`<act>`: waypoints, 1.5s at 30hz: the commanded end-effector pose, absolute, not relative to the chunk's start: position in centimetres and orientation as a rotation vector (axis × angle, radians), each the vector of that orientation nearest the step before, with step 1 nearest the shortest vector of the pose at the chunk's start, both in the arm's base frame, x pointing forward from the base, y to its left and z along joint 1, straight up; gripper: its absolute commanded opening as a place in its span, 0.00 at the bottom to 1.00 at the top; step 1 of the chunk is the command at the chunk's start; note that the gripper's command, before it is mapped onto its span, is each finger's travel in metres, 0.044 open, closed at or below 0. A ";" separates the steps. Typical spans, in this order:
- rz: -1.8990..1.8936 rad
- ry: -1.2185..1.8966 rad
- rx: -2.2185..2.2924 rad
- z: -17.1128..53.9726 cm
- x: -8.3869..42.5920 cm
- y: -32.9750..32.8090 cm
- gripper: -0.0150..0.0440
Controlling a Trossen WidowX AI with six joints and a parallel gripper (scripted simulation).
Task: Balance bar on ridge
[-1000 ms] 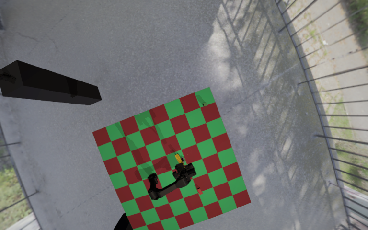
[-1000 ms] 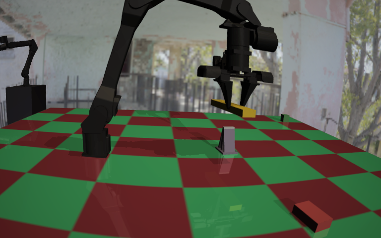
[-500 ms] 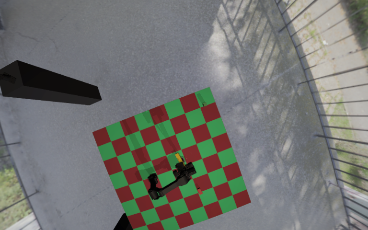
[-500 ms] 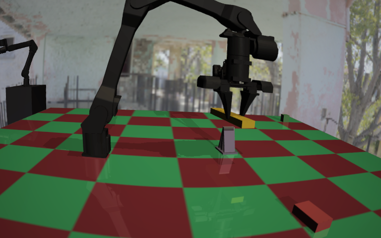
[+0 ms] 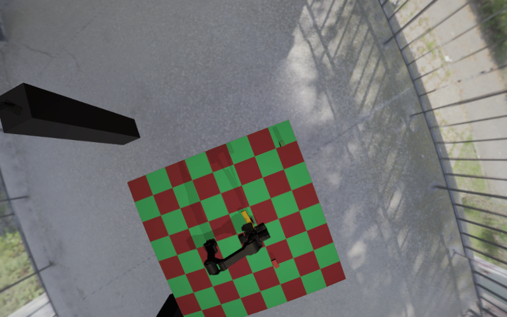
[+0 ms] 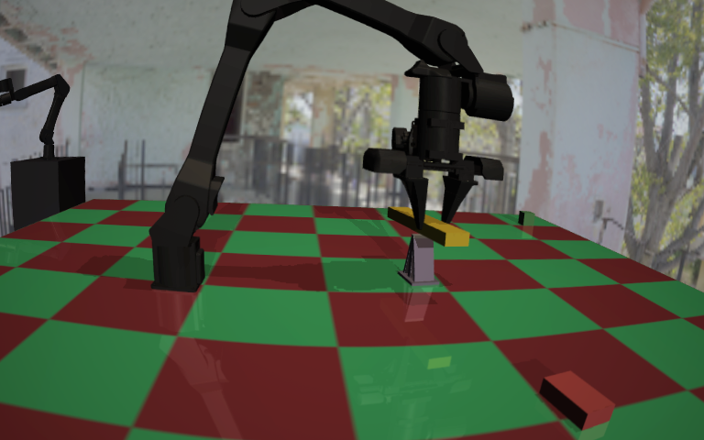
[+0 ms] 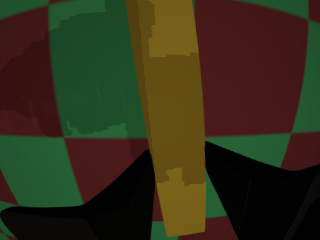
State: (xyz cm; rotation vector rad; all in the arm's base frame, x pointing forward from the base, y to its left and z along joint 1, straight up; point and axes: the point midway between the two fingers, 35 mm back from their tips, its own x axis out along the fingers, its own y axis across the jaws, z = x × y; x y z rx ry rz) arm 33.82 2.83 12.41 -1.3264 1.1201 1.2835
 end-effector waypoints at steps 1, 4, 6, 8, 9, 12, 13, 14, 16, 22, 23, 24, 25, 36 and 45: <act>1.289 1.113 -1.329 12.4 33.8 2.9 0.25; 1.289 1.113 -1.329 12.4 33.8 2.9 0.25; 1.289 1.113 -1.329 12.4 33.8 2.9 0.25; 1.289 1.113 -1.329 12.4 33.8 2.9 0.25; 1.289 1.113 -1.329 12.4 33.8 2.9 0.25; 1.289 1.113 -1.329 12.3 33.8 2.9 0.25; 1.289 1.113 -1.329 12.3 33.8 2.9 0.25; 1.289 1.113 -1.329 12.3 33.8 2.9 0.25; 1.289 1.113 -1.329 12.3 33.8 2.9 0.25; 1.289 1.113 -1.329 12.3 33.8 2.9 0.25; 1.289 1.113 -1.329 12.2 33.8 2.9 0.25; 1.289 1.113 -1.329 12.2 33.8 2.9 0.25; 1.289 1.113 -1.329 12.2 33.8 2.9 0.25; 1.289 1.113 -1.329 12.1 33.8 2.9 0.25; 1.289 1.113 -1.329 12.1 33.8 2.9 0.25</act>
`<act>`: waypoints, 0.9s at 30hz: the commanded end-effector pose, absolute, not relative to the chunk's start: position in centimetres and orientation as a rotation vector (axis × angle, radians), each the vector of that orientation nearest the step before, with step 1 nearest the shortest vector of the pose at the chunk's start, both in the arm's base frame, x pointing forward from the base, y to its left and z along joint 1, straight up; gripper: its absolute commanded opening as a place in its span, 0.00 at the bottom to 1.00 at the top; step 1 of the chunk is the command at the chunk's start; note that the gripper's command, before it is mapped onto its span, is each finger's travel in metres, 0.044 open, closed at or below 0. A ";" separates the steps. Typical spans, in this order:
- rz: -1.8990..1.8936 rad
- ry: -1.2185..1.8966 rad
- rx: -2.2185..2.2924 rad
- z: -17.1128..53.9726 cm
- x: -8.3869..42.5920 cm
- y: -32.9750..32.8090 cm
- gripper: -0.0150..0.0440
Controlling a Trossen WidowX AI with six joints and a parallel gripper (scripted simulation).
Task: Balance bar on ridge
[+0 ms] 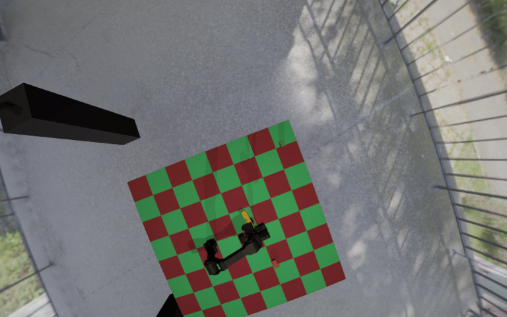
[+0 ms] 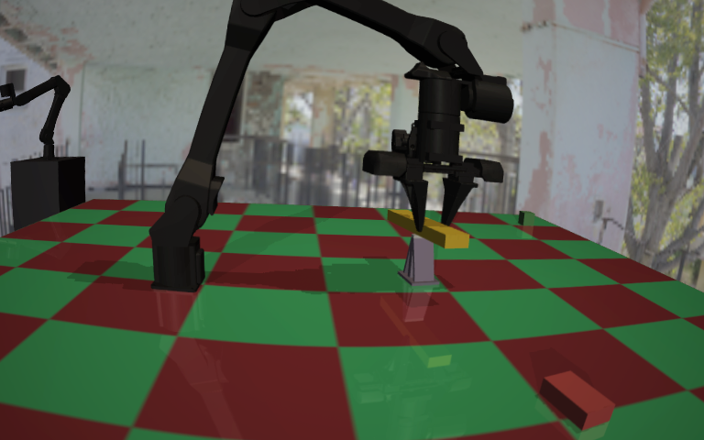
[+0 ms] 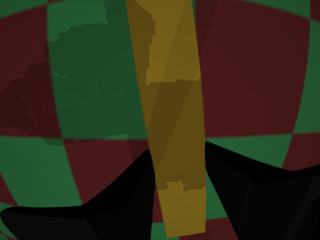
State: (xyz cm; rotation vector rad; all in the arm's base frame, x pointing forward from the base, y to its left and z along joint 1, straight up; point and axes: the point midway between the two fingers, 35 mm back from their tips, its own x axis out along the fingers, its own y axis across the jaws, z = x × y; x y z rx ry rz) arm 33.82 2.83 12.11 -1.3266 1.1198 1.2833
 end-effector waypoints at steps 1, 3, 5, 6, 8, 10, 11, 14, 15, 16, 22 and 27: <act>1.289 1.113 -1.329 12.1 33.8 2.9 0.25; 1.289 1.113 -1.329 12.0 33.8 2.9 0.25; 1.289 1.113 -1.329 12.0 33.8 2.9 0.25; 1.289 1.113 -1.329 12.0 33.8 2.9 0.25; 1.289 1.113 -1.329 12.0 33.8 2.9 0.25; 1.289 1.113 -1.329 12.0 33.8 2.9 0.25; 1.289 1.113 -1.329 12.0 33.8 2.9 0.25; 1.289 1.113 -1.329 11.9 33.8 2.9 0.25; 1.289 1.113 -1.329 11.9 33.8 2.9 0.25; 1.289 1.113 -1.329 11.9 33.8 2.9 0.25; 1.289 1.113 -1.329 11.9 33.9 2.9 0.25; 1.289 1.113 -1.329 11.8 33.9 2.9 0.25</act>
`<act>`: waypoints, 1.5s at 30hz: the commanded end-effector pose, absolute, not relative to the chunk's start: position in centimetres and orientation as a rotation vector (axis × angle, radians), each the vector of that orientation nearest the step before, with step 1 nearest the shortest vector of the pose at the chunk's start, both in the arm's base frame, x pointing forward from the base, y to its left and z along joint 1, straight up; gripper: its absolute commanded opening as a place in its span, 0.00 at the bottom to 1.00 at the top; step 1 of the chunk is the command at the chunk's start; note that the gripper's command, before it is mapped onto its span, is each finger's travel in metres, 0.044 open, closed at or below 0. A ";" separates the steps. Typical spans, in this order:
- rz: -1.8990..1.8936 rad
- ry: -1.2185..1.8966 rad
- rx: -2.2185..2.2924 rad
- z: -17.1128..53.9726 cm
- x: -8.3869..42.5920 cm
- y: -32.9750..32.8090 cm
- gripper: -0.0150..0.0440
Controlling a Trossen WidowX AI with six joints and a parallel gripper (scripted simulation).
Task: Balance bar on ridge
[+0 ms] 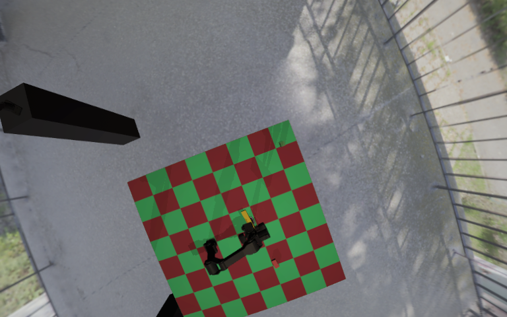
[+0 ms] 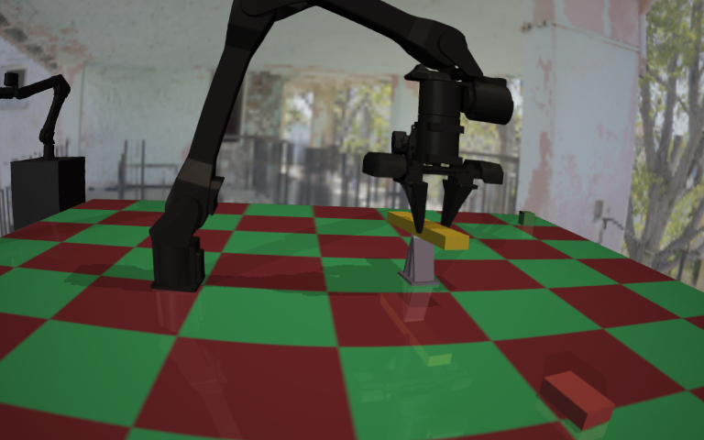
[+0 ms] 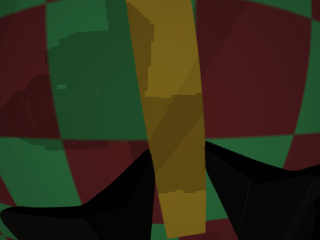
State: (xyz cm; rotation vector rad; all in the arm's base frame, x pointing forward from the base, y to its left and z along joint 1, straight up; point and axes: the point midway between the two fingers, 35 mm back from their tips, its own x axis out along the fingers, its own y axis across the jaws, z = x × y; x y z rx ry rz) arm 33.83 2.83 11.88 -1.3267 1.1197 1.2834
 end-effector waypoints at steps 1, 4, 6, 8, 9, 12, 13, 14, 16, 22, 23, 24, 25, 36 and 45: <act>1.289 1.113 -1.329 11.8 33.9 2.9 0.25; 1.289 1.113 -1.329 11.8 33.9 2.9 0.25; 1.289 1.113 -1.329 11.8 33.9 2.9 0.25; 1.289 1.113 -1.329 11.8 33.9 2.9 0.25; 1.289 1.113 -1.329 11.8 33.9 2.9 0.25; 1.289 1.113 -1.329 11.7 33.9 2.9 0.25; 1.289 1.113 -1.329 11.7 33.9 2.9 0.25; 1.289 1.113 -1.329 11.7 33.9 2.9 0.25; 1.289 1.113 -1.329 11.7 33.8 2.9 0.25; 1.289 1.113 -1.329 11.7 33.8 2.9 0.25; 1.289 1.113 -1.329 11.6 33.8 2.9 0.25; 1.289 1.113 -1.329 11.6 33.8 2.9 0.25; 1.289 1.113 -1.329 11.6 33.8 2.9 0.25; 1.289 1.113 -1.329 11.5 33.8 2.9 0.25; 1.289 1.113 -1.329 11.5 33.8 2.9 0.25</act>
